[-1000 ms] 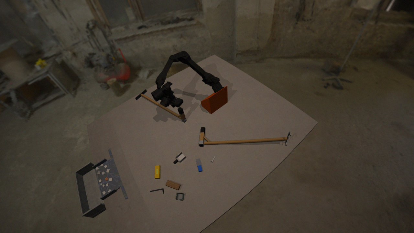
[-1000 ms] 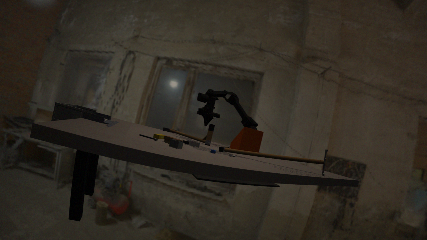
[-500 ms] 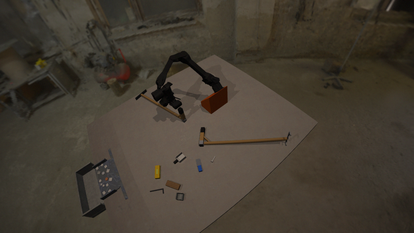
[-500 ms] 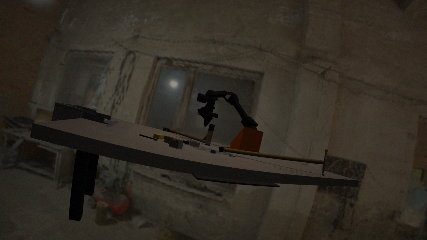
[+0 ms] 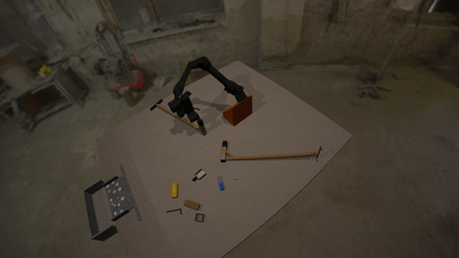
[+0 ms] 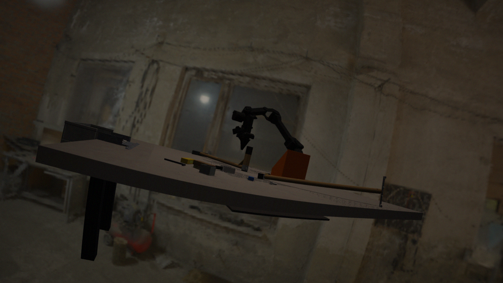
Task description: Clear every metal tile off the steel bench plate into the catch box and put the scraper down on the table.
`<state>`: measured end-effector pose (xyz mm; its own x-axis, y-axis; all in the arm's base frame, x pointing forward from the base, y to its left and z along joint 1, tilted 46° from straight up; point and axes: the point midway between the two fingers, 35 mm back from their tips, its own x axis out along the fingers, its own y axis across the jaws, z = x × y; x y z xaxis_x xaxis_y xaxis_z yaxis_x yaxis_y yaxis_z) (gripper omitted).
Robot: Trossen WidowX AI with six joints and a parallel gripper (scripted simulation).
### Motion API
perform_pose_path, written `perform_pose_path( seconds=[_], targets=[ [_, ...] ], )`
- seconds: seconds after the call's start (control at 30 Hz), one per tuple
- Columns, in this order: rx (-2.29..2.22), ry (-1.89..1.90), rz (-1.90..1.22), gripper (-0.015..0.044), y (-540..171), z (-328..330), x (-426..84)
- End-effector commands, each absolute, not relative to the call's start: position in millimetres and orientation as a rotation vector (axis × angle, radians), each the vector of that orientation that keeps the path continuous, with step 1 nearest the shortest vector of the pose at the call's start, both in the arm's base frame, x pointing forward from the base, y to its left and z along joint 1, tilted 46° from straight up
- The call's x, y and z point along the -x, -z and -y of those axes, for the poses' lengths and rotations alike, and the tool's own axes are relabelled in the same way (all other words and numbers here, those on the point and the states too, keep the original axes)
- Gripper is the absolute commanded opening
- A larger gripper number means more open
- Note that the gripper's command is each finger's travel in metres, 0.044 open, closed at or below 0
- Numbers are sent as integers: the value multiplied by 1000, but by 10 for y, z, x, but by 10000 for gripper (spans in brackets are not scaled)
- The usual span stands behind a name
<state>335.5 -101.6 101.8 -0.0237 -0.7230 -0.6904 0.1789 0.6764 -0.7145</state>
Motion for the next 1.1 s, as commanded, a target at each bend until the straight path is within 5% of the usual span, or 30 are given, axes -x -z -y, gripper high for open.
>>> perform_pose_path(
  seconds=[0.0, 1.07],
  targets=[
    [430, 820, -1387, 0, -1012, 1032, -3352],
    [37, 1127, -1126, 0, -966, 1088, -3349]
  ],
)
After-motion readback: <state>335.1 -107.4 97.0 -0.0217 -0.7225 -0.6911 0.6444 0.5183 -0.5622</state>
